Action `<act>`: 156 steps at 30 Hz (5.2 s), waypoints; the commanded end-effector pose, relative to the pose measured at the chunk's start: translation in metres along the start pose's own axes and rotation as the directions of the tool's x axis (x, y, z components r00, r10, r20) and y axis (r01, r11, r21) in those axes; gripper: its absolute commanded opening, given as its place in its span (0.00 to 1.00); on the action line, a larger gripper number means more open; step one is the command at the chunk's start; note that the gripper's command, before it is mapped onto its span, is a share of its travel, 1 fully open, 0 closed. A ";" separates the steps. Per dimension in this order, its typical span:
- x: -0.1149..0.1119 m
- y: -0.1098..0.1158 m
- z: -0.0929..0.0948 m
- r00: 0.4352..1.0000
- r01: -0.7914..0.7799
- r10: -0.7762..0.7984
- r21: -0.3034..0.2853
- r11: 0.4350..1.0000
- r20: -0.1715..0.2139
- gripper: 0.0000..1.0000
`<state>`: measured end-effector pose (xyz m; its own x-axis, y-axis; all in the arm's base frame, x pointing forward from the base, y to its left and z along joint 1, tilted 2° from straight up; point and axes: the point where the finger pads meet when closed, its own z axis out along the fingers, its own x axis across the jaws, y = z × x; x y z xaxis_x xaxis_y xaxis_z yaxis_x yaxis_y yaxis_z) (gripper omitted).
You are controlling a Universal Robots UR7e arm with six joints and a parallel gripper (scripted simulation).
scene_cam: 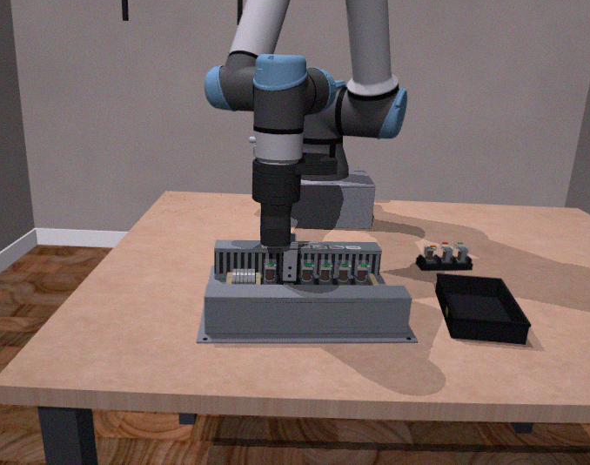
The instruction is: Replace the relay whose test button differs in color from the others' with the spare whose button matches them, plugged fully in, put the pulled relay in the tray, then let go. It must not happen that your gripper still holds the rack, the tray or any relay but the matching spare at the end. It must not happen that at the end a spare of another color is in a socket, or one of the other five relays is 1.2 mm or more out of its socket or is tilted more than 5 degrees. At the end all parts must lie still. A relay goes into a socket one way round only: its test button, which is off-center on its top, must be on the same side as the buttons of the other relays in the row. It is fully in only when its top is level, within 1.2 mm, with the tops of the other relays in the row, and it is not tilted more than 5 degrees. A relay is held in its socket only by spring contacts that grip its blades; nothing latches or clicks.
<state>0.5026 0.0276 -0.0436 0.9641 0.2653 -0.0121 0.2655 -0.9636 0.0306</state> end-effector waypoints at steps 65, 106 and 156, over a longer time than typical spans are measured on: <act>0.000 0.000 -0.027 1.000 0.000 0.000 -0.001 1.000 -0.001 0.00; 0.000 0.000 -0.097 1.000 0.000 0.000 -0.001 1.000 -0.001 0.00; 0.000 0.000 -0.082 1.000 0.000 0.000 -0.001 1.000 -0.001 0.00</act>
<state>0.5029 0.0303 0.0395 0.9641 0.2653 -0.0120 0.2655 -0.9636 0.0306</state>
